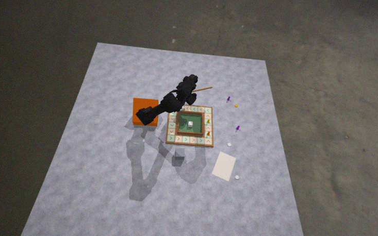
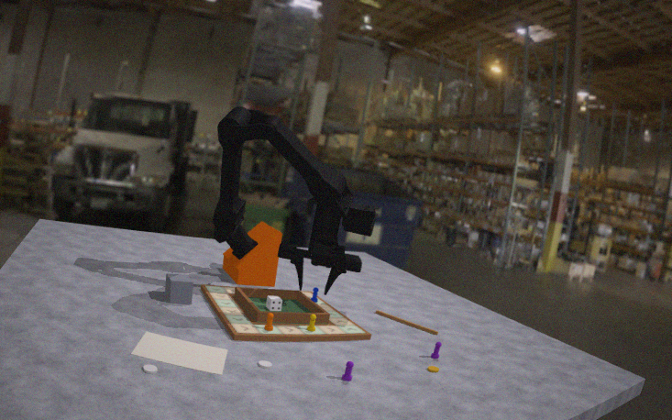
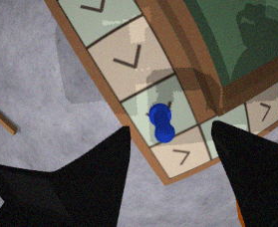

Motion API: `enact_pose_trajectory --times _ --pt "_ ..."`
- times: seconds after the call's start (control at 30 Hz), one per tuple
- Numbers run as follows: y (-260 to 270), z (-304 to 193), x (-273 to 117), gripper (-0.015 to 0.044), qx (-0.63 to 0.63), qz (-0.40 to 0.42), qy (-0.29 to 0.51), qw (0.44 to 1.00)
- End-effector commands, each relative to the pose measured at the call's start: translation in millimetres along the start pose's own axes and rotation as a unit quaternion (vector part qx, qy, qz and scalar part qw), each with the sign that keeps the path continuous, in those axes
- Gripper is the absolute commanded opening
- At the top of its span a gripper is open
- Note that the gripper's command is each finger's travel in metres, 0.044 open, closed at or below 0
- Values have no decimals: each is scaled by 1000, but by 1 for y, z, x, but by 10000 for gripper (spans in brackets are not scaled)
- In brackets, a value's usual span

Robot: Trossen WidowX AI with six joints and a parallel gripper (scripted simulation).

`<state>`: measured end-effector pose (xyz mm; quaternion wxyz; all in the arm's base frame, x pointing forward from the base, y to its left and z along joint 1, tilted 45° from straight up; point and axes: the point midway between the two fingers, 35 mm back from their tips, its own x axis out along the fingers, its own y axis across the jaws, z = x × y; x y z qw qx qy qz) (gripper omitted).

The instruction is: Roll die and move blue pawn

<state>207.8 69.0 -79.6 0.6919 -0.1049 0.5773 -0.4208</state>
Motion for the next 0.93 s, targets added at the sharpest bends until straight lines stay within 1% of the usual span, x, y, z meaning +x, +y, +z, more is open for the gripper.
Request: enact_pose_trajectory --times 0.0,0.1,0.23,0.43,0.57,0.6,0.63,0.9 --pt "4 1 -37 368 3 11 -5 1000" --pt "4 0 -40 440 2 11 -5 1000" --pt "-3 2 -47 440 -12 11 -5 1000" --pt "-71 13 -97 440 -143 8 -5 990" --pt "-115 14 -118 440 -216 6 -5 976" --pt "-117 14 -119 440 -220 6 -5 975" --pt "-93 17 -111 440 -174 12 -9 985" --pt "-93 17 -111 440 -174 12 -9 985"
